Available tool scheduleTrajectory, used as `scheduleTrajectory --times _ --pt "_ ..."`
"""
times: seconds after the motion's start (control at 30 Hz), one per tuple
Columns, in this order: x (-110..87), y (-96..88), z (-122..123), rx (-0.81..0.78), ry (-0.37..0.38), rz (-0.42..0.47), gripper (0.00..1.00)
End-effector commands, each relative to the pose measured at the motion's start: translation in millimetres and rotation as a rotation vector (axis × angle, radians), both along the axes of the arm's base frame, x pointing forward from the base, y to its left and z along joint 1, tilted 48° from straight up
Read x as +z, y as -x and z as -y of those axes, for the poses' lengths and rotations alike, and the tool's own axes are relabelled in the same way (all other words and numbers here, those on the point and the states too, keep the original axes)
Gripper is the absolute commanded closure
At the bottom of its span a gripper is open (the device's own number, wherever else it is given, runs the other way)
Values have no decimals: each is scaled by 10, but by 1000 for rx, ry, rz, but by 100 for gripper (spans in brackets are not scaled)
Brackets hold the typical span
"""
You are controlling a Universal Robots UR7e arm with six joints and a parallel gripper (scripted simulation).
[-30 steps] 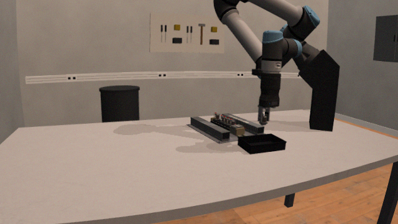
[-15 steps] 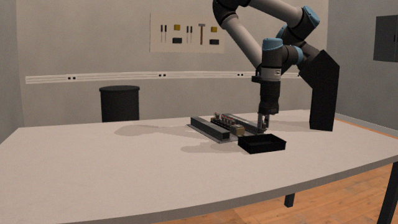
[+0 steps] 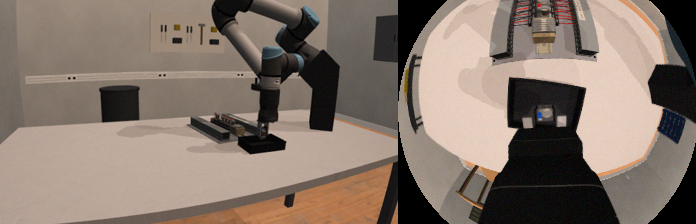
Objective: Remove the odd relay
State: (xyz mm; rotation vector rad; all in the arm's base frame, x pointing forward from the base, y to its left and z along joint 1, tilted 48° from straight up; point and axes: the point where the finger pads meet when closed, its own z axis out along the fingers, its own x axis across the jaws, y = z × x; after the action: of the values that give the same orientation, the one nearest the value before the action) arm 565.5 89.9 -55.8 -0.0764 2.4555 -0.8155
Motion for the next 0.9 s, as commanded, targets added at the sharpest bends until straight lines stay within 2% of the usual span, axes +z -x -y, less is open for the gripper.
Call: scheduleTrajectory --times 0.0,0.87 --pt "-61 -53 47 1 0 1 100" --pt "-195 -157 154 1 0 1 100"
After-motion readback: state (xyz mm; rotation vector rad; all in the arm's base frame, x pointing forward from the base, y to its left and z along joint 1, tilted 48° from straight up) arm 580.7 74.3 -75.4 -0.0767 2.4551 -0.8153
